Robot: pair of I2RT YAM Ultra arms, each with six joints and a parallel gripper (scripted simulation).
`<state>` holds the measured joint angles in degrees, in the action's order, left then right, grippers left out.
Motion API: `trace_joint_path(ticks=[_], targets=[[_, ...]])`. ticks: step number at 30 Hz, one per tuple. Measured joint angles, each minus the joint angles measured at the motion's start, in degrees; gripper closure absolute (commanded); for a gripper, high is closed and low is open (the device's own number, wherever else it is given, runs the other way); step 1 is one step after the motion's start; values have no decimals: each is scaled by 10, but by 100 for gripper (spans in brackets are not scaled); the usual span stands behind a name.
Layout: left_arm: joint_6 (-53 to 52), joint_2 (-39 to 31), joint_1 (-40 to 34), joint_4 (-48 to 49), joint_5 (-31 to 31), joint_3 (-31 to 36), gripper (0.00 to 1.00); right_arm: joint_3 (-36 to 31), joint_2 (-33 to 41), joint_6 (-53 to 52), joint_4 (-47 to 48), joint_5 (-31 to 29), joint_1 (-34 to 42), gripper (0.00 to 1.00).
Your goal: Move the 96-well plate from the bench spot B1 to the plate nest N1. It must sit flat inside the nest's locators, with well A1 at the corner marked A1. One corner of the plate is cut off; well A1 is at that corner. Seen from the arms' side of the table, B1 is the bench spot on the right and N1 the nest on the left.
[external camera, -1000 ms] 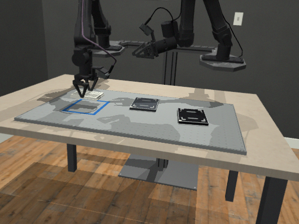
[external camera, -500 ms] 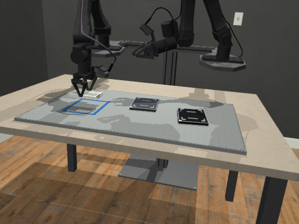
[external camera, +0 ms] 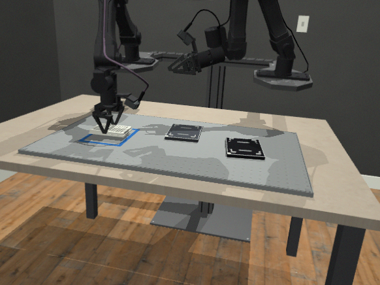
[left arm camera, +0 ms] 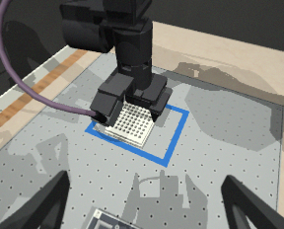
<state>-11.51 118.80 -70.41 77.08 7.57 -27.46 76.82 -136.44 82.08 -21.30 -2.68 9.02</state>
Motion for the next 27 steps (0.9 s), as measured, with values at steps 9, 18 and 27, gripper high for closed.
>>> trace_joint_path(ticks=[9,18,27], targets=[[0,0,0,0,0,0,0,2,0,0,3,0,0,21],[0,0,0,0,0,0,0,2,0,-2,17,0,0,21],[0,0,0,0,0,0,0,-3,0,-3,17,-1,0,21]])
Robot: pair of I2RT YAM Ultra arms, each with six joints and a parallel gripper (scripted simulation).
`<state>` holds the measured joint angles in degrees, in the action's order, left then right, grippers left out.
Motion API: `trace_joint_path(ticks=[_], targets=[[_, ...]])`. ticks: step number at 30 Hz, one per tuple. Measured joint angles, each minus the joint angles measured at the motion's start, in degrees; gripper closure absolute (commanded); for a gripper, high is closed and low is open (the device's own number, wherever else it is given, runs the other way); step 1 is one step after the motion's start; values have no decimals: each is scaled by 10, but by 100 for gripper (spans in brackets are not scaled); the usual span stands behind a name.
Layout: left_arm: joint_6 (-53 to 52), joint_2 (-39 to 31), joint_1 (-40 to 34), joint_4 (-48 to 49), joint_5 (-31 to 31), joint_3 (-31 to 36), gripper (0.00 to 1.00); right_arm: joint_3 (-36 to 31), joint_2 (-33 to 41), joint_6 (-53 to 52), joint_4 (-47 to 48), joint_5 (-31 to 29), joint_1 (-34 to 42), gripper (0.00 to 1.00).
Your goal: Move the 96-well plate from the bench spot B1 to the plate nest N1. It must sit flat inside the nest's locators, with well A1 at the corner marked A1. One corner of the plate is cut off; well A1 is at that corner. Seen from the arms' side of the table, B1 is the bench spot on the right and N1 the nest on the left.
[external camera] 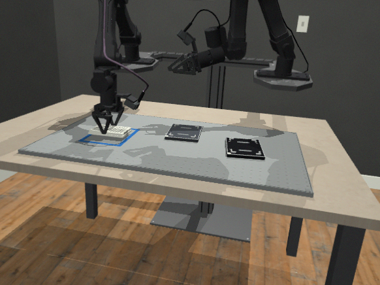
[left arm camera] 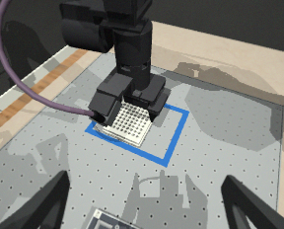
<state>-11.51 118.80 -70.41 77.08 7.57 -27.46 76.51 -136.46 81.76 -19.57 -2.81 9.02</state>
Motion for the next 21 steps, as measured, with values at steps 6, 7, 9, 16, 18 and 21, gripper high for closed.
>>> trace_joint_path(ticks=[6,7,9,16,18,21], targets=[[0,0,0,0,0,0,0,-12,0,0,-2,0,0,21],[0,0,0,0,0,0,0,-12,0,0,-2,0,0,21],[0,0,0,0,0,0,0,-12,0,0,-2,0,0,21],[0,0,0,0,0,0,0,-12,0,0,0,0,-2,21],[0,0,0,0,0,0,0,-12,0,0,1,0,-2,21],[0,0,0,0,0,0,0,-12,-2,0,3,0,-2,21]])
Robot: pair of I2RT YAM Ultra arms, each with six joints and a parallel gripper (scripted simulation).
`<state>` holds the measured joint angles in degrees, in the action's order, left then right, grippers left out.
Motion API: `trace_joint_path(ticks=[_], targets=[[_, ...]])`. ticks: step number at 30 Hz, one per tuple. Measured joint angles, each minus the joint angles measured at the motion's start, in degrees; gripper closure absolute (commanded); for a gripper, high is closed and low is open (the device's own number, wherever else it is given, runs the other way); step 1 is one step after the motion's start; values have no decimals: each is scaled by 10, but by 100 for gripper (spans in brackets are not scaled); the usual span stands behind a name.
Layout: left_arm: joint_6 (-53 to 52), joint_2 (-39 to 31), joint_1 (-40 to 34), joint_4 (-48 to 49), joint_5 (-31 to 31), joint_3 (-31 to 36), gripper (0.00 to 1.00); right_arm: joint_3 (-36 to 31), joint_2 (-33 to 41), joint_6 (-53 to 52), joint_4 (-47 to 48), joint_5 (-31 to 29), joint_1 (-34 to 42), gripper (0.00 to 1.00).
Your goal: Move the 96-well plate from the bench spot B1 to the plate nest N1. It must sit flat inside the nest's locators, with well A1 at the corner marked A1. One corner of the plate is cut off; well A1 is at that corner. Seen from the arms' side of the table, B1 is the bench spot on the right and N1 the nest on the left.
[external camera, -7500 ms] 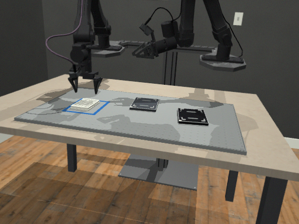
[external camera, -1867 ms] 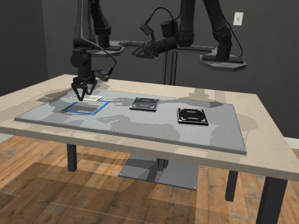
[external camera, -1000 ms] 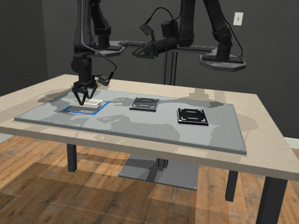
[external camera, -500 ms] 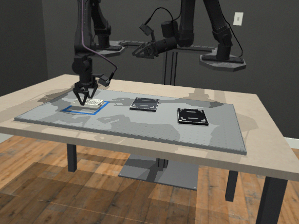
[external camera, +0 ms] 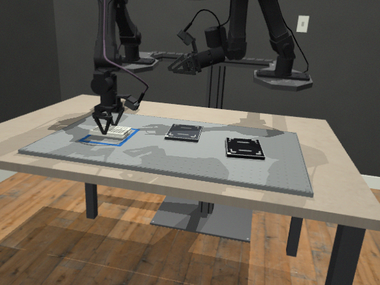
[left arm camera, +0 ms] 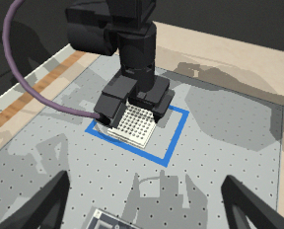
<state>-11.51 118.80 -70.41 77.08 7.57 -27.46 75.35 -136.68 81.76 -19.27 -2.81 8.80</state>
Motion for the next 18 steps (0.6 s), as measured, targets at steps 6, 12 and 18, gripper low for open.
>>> trace_joint_path(ticks=[6,12,18], targets=[[0,0,0,0,0,0,0,0,-7,0,2,0,0,21],[0,0,0,0,0,0,0,0,-12,0,4,0,0,21],[0,0,0,0,0,0,0,0,-13,0,4,0,0,21]])
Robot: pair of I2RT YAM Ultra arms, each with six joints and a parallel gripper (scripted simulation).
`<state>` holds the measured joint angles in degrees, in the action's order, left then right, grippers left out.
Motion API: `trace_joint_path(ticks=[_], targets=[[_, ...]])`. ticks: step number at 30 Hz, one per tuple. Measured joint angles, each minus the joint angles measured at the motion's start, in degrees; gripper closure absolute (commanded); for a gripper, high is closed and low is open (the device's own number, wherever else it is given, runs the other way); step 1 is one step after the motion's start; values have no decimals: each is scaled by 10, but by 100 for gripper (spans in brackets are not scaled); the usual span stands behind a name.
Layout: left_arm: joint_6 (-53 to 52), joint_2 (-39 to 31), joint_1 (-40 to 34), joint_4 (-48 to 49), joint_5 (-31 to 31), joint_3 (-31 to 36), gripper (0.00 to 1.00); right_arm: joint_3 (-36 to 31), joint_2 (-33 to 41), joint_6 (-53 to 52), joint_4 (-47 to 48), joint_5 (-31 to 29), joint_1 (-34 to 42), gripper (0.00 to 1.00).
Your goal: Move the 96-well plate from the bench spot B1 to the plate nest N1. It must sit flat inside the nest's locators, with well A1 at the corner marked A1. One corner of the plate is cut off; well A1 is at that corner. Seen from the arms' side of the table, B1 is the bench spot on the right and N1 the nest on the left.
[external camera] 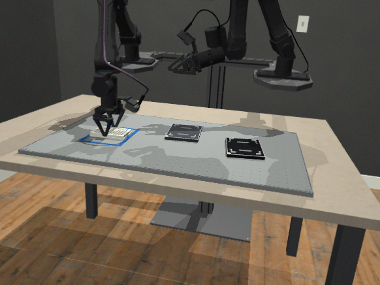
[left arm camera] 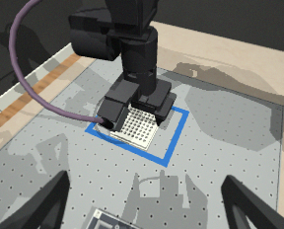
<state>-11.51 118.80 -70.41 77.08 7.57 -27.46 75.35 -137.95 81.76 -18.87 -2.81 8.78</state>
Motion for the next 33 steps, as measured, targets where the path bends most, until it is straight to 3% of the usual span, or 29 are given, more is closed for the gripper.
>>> trace_joint_path(ticks=[2,4,22,33], targets=[[0,0,0,0,0,0,0,0,0,0,0,0,0,21],[0,0,0,0,0,0,0,0,0,0,0,0,0,0],[0,0,0,0,0,0,0,1,29,-2,-31,-2,5,0],[0,0,0,0,0,0,0,-23,173,-8,-111,-5,13,0]])
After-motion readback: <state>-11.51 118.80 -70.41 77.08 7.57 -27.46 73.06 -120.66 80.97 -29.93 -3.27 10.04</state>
